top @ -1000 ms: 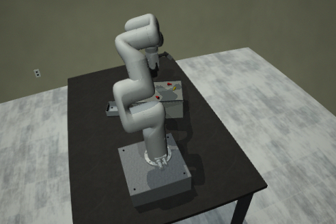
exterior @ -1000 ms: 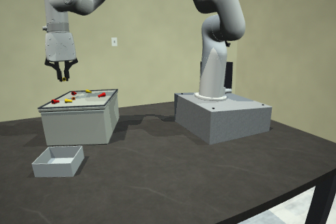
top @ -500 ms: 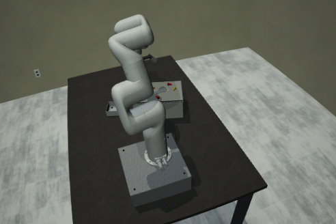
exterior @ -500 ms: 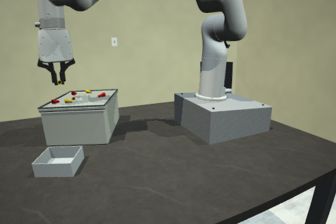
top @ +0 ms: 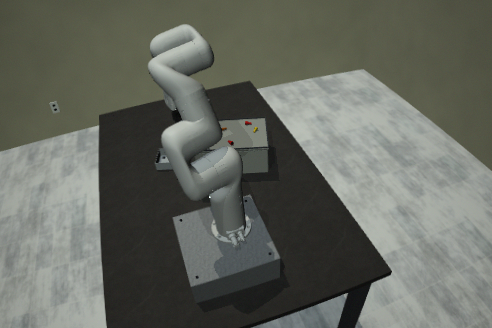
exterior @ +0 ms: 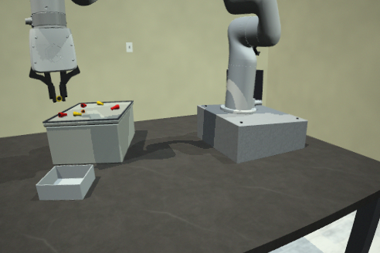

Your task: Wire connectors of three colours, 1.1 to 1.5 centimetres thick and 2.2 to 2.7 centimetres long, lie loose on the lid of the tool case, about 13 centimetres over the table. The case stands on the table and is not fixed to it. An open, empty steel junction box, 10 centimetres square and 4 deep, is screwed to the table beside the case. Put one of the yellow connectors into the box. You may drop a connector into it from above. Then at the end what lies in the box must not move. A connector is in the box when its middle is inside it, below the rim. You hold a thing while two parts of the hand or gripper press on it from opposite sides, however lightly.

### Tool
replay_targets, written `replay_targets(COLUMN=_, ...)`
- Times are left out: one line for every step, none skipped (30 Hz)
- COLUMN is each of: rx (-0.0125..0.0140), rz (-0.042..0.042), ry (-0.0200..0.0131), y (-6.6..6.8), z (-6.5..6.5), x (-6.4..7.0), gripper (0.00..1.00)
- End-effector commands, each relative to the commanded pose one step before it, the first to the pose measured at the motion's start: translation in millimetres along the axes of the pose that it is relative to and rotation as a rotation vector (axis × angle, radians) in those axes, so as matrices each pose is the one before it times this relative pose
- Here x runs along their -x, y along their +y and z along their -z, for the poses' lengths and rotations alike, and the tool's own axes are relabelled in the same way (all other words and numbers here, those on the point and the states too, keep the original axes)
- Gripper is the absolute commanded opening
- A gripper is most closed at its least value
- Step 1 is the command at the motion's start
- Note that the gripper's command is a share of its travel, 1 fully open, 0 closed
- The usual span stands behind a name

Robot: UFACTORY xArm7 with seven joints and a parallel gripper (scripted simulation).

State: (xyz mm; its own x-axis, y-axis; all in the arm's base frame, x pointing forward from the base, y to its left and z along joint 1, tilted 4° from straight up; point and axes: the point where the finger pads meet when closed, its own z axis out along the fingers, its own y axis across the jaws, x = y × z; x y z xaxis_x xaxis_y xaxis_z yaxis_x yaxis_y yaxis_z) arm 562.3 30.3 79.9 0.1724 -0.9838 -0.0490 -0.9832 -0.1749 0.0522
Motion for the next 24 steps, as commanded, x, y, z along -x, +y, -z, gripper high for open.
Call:
replay_targets(rx=-0.00439, rz=0.0037, ry=0.00027, y=-8.83, z=2.12, x=22.53, gripper=0.02)
replay_targets(rx=0.0, rz=0.0, ry=0.0, y=-1.54, z=0.0, x=4.76, gripper=0.02)
replay_targets(rx=0.0, rz=0.0, ry=0.0, y=-1.39, z=0.0, x=4.28, gripper=0.02)
replay_targets(rx=0.0, rz=0.0, ry=0.0, y=-1.23, z=0.0, x=3.8, gripper=0.02)
replay_targets(rx=0.0, rz=0.0, ry=0.0, y=-1.08, z=0.0, x=3.31, gripper=0.02)
replay_targets(rx=0.0, rz=0.0, ry=0.0, y=-0.92, z=0.0, x=2.84, gripper=0.02)
replay_targets(rx=0.0, rz=0.0, ry=0.0, y=-0.77, z=0.0, x=2.37, gripper=0.02)
replay_targets(rx=0.0, rz=0.0, ry=0.0, y=-0.62, z=0.0, x=1.93, gripper=0.02)
replay_targets(rx=0.0, rz=0.0, ry=0.0, y=-0.49, z=0.0, x=1.51, gripper=0.02)
replay_targets(rx=0.0, rz=0.0, ry=0.0, y=0.0, z=0.0, x=0.0, gripper=0.02)
replay_targets(rx=0.0, rz=0.0, ry=0.0, y=0.0, z=0.0, x=0.0, gripper=0.02)
replay_targets(rx=0.0, rz=0.0, ry=0.0, y=-0.36, z=0.0, x=1.13, gripper=0.02)
replay_targets(rx=0.0, rz=0.0, ry=0.0, y=-0.25, z=0.0, x=0.78, gripper=0.02)
replay_targets(rx=0.0, rz=0.0, ry=0.0, y=-0.16, z=0.0, x=0.49, gripper=0.02)
replay_targets(rx=0.0, rz=0.0, ry=0.0, y=-0.08, z=0.0, x=0.26, gripper=0.02)
replay_targets(rx=0.0, rz=0.0, ry=0.0, y=-0.03, z=0.0, x=0.1, gripper=0.02)
replay_targets(rx=0.0, rz=0.0, ry=0.0, y=0.0, z=0.0, x=0.01, gripper=0.02)
replay_targets(rx=0.0, rz=0.0, ry=0.0, y=0.0, z=0.0, x=0.0, gripper=0.02)
replay_targets(rx=0.0, rz=0.0, ry=0.0, y=0.0, z=0.0, x=0.0, gripper=0.02)
replay_targets(rx=0.0, rz=0.0, ry=0.0, y=0.0, z=0.0, x=0.0, gripper=0.02)
replay_targets(rx=0.0, rz=0.0, ry=0.0, y=0.0, z=0.0, x=0.0, gripper=0.02)
replay_targets(rx=0.0, rz=0.0, ry=0.0, y=0.0, z=0.0, x=0.0, gripper=0.02)
replay_targets(rx=0.0, rz=0.0, ry=0.0, y=0.0, z=0.0, x=0.0, gripper=0.02)
replay_targets(rx=0.0, rz=0.0, ry=0.0, y=0.0, z=-0.03, x=0.0, gripper=0.02)
